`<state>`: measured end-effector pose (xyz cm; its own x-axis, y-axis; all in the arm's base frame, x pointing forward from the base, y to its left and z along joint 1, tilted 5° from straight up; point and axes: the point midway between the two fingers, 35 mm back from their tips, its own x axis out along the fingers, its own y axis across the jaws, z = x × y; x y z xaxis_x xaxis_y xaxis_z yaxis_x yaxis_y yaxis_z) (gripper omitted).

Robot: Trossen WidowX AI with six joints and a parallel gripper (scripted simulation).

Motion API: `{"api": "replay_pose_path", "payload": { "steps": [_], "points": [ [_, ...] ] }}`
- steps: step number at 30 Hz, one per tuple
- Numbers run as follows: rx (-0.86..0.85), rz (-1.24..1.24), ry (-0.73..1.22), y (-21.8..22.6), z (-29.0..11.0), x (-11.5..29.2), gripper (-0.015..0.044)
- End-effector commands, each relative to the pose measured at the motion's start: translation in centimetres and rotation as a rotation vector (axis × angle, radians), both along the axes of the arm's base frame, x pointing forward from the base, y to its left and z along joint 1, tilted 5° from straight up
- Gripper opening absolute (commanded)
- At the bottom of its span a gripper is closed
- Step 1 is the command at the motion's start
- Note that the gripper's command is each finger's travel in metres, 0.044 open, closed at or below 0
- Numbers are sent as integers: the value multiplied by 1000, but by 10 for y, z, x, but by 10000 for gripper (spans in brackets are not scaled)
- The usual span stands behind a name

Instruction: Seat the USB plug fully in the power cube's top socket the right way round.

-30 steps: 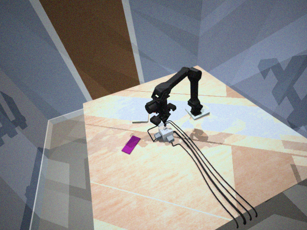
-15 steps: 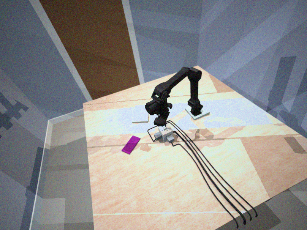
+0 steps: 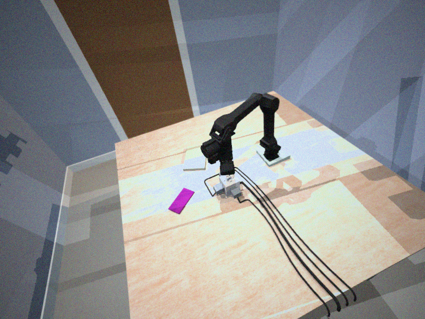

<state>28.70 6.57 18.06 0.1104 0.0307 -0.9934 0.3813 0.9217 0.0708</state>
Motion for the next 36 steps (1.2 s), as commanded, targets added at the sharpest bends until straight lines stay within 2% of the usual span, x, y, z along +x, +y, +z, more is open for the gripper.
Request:
{"api": "replay_pose_path", "payload": {
  "steps": [1, 36],
  "points": [
    [-10, 95, -3, 0, 0, 0, 0],
    [-112, 1006, -32, 0, 0, 0, 0]
  ]
}}
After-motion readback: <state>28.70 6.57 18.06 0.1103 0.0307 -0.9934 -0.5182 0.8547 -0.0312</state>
